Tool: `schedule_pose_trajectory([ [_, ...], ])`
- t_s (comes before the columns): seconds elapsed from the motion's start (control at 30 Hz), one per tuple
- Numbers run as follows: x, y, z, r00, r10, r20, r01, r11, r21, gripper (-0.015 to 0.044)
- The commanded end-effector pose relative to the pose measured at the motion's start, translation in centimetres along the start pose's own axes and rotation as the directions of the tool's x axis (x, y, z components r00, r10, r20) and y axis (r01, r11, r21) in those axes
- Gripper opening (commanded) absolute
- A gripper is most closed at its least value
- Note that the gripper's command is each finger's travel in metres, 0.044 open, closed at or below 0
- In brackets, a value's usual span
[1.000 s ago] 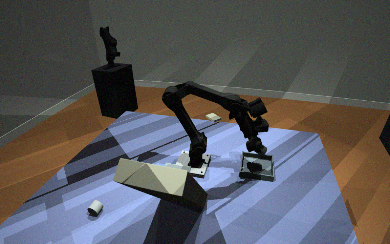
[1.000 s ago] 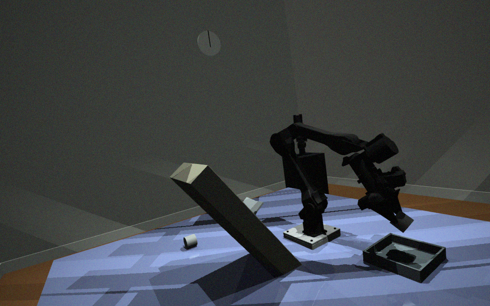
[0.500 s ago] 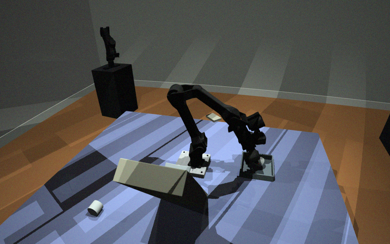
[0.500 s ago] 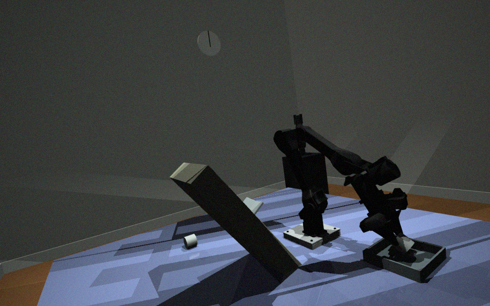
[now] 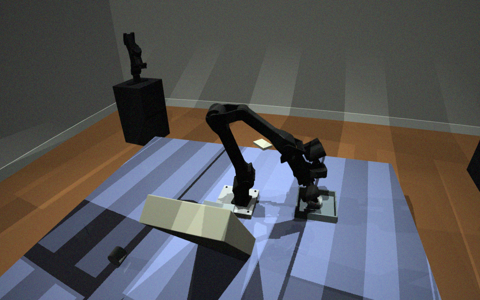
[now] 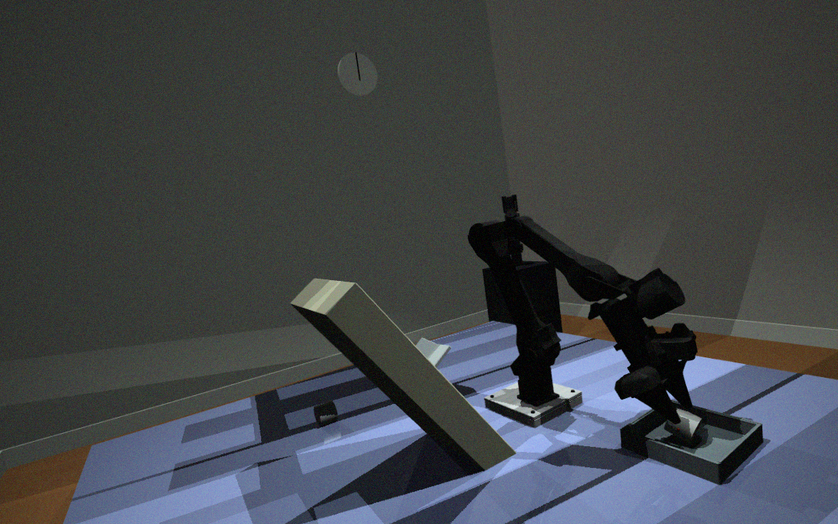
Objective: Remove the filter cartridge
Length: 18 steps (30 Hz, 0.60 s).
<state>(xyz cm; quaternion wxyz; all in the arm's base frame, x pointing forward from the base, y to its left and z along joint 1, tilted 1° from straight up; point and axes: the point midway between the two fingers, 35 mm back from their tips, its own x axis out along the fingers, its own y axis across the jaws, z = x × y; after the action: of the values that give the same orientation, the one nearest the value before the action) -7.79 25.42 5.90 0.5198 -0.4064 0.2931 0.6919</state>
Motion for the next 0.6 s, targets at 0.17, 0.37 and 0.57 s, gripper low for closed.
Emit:
schedule_pose_trajectory([
  [0.17, -0.2, 0.0, 0.1, 1.000, 0.000, -0.001, 0.000, 1.000, 0.000, 0.0440],
  [0.37, -5.9, 0.0, 3.4, 1.000, 0.000, 0.000, 0.000, 1.000, 0.000, 0.0440],
  [0.57, -4.6, 0.0, 3.1, 1.000, 0.001, 0.009, -0.001, 1.000, -0.002, 0.0440],
])
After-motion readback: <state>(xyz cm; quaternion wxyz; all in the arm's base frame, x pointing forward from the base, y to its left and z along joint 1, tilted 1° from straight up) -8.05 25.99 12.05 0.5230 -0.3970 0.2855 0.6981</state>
